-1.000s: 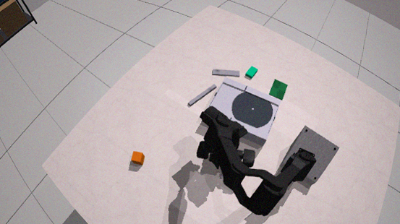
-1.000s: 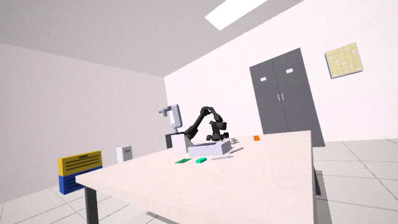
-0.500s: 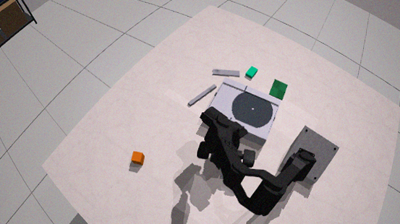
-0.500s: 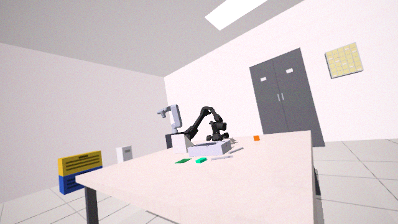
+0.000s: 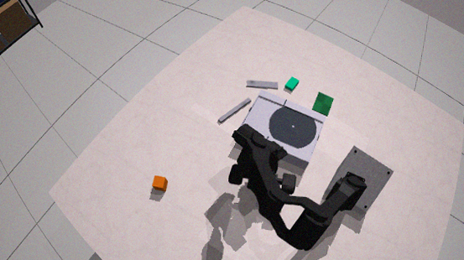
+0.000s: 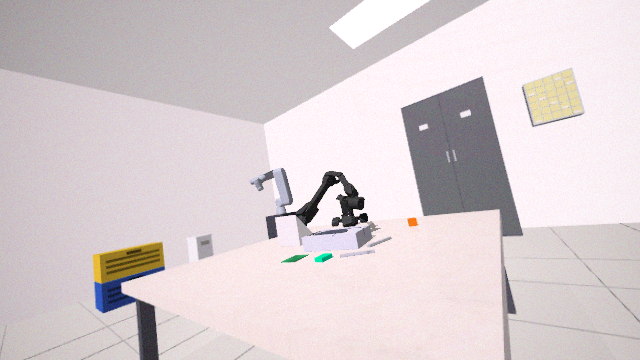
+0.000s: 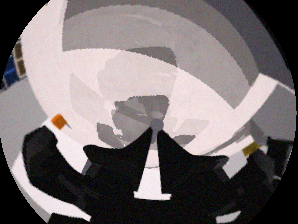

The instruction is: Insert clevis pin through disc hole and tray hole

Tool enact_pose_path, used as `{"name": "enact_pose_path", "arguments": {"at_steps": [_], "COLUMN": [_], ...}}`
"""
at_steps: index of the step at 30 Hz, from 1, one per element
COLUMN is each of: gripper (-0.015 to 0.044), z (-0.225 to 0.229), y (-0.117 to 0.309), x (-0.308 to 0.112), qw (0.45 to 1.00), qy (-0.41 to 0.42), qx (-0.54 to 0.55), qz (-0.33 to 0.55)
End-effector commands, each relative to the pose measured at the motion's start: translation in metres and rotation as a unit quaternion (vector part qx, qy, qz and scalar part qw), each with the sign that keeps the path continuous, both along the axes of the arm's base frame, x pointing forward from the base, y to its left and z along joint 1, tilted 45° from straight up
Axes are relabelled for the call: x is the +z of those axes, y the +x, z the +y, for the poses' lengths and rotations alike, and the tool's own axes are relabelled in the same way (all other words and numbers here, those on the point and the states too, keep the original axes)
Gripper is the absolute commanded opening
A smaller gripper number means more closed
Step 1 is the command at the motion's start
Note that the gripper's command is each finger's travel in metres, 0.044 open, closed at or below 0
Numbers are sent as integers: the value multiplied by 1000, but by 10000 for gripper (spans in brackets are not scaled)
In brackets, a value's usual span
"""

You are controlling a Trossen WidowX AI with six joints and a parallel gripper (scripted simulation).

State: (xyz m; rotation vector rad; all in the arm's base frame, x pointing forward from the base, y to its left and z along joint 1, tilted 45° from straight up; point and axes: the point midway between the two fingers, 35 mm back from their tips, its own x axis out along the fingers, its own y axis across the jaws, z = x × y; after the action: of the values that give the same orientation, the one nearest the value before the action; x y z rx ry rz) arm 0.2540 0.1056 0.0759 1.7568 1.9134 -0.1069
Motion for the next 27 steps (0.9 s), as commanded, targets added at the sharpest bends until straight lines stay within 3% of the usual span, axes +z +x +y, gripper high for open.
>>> {"name": "enact_pose_path", "arguments": {"at_steps": [1, 27], "gripper": [0, 0], "z": [-1, -48], "y": [0, -7], "x": [1, 47], "qw": [1000, 1000], "qy": [1, -1], "qx": [-1, 0], "qz": [1, 0]}}
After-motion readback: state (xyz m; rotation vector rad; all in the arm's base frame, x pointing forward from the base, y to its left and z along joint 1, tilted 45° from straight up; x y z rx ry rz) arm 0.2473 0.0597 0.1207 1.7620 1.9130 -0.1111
